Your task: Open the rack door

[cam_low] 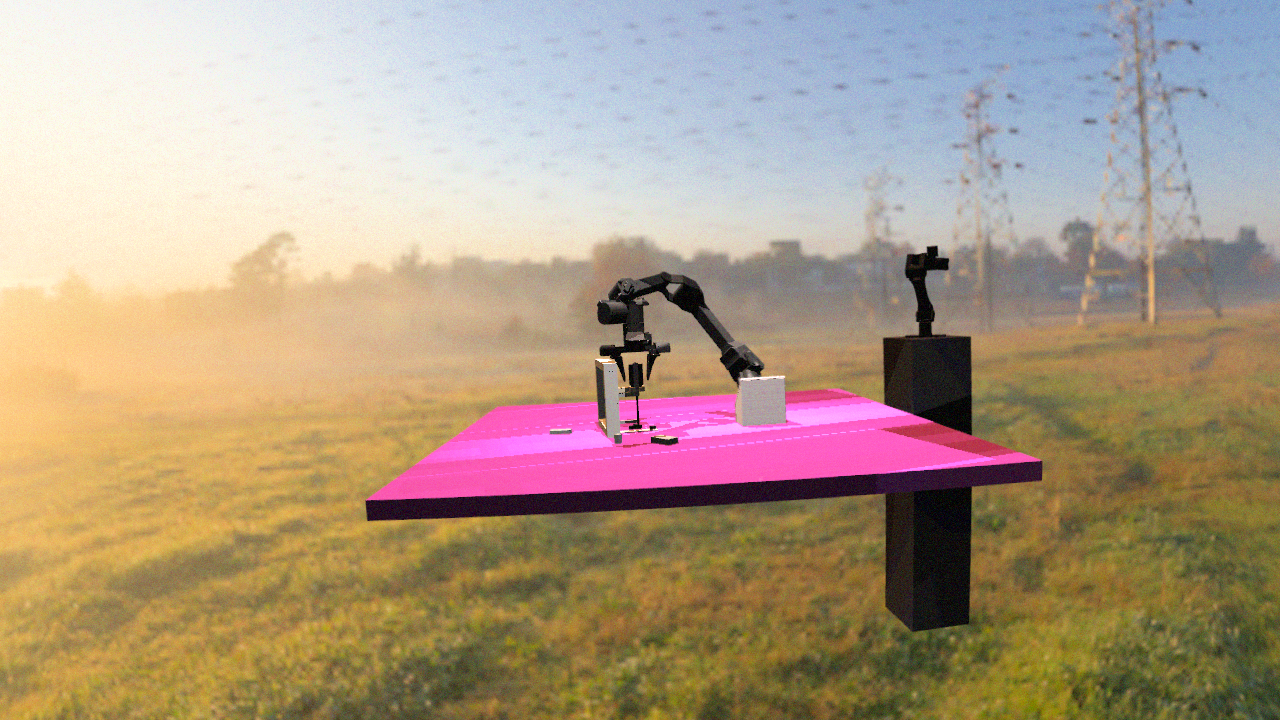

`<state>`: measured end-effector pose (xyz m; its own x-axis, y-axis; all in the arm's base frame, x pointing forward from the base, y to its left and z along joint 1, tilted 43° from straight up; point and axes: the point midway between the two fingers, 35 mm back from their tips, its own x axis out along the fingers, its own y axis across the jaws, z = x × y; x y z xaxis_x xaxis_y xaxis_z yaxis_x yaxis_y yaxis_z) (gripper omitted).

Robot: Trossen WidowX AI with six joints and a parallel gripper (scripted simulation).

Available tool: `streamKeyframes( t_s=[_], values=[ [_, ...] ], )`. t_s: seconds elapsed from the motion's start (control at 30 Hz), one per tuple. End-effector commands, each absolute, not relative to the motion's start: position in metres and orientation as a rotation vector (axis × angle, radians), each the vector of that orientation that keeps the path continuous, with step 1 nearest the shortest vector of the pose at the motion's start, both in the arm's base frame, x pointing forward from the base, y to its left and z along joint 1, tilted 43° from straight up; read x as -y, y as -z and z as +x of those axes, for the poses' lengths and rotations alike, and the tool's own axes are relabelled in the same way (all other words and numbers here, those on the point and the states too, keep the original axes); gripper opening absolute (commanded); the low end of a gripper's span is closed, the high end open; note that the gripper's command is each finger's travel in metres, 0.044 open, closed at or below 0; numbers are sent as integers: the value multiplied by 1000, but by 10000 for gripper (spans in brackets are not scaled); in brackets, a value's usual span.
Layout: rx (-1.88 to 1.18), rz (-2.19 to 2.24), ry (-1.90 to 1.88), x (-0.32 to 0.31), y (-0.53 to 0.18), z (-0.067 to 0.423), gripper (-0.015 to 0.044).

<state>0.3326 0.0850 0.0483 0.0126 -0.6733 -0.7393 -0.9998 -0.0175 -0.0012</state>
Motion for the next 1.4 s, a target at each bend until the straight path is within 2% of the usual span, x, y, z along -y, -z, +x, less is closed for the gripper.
streamKeyframes(
  t_s=[0.0,0.67,1.37],
  values=[
    [-1731,-1598,-550,-84,-48,333,298],
    [-1596,-869,303,-84,-48,333,298],
    [-1183,-57,1013,-84,-48,333,298]
  ],
)
